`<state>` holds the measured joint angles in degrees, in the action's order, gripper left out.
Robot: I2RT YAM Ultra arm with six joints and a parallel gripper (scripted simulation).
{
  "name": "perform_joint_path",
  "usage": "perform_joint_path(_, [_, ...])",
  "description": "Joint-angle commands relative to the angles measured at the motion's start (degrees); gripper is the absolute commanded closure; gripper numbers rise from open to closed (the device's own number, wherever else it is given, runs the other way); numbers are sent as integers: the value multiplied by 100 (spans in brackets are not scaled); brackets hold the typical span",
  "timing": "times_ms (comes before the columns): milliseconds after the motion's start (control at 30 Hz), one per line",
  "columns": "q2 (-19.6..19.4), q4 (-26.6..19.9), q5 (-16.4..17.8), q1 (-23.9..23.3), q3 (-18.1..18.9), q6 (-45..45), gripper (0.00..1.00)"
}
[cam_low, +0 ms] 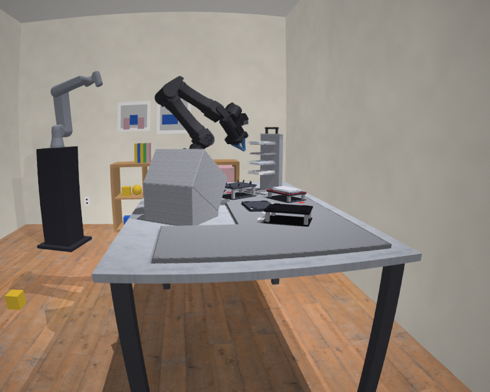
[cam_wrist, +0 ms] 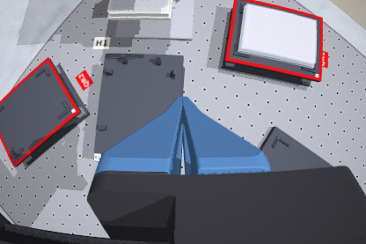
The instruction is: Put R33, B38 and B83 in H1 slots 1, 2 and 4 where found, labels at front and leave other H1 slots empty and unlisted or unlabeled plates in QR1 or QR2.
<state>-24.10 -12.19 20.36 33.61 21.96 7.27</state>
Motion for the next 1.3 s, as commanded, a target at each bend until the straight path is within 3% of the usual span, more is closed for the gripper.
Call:
perform_joint_path(0, [205, -158, -974, 553, 230, 278, 100])
perform_joint_path(33, [216, -173, -1172, 757, 243, 327, 100])
perform_joint_path(100, [216, -173, -1172, 757, 243, 327, 100])
perform_joint_path(267, [200, -215, -2178, 1791, 318, 568, 100])
perform_joint_path(600, [-347, -1, -4061, 3728, 509, 1037, 100])
perform_joint_path(667, [-347, -1, -4061, 3728, 509, 1037, 100])
perform_joint_path(900, [-770, 113, -5132, 4835, 682, 1353, 100])
perform_joint_path(1267, [-607, 74, -5155, 4805, 683, 1353, 100])
